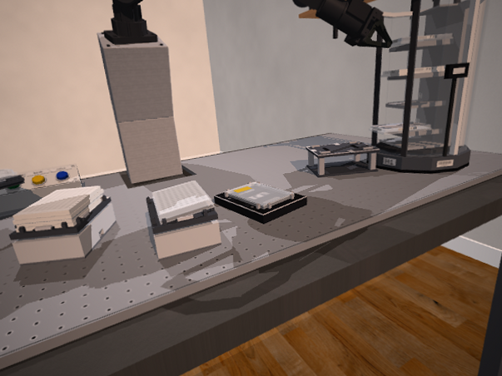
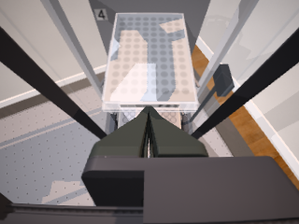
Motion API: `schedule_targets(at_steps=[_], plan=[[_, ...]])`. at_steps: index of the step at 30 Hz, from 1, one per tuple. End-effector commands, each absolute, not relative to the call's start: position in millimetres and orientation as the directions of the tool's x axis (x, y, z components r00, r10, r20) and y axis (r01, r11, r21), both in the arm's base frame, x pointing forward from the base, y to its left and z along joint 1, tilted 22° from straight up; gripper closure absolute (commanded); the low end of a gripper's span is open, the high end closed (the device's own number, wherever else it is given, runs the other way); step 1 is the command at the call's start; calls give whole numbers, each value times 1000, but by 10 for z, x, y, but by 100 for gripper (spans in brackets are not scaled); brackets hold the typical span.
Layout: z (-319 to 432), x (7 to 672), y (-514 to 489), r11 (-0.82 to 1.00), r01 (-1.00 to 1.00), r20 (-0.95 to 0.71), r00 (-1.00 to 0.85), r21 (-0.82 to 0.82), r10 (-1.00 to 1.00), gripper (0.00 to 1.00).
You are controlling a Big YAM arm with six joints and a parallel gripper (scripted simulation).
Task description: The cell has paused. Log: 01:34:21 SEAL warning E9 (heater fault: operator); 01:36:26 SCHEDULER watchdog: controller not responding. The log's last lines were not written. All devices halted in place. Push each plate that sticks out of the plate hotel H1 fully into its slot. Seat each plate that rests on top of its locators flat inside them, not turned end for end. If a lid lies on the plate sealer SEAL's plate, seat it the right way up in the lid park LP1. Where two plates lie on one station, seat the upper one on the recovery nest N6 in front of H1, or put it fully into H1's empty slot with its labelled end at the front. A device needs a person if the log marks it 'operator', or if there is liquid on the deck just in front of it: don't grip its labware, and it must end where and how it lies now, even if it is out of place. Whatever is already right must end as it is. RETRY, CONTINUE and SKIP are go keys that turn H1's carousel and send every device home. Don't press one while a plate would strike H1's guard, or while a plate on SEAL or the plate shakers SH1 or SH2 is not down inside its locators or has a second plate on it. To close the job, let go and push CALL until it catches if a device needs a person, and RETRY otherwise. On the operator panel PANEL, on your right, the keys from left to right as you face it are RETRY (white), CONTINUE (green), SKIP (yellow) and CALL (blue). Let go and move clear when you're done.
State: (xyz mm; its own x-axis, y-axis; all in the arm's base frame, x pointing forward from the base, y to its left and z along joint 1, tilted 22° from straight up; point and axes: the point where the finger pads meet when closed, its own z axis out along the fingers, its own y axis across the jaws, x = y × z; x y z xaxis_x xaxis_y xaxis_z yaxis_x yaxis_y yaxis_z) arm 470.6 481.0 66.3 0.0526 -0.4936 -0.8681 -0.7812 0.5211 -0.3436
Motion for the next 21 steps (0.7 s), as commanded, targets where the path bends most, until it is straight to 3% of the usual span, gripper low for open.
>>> schedule_targets(at_steps=[1, 21], plan=[[751, 4748, 5051, 515, -788, -878, 68, -339, -474, 100], [879, 4636, 4679, 529, -769, -882, 93, -358, -461, 100]])
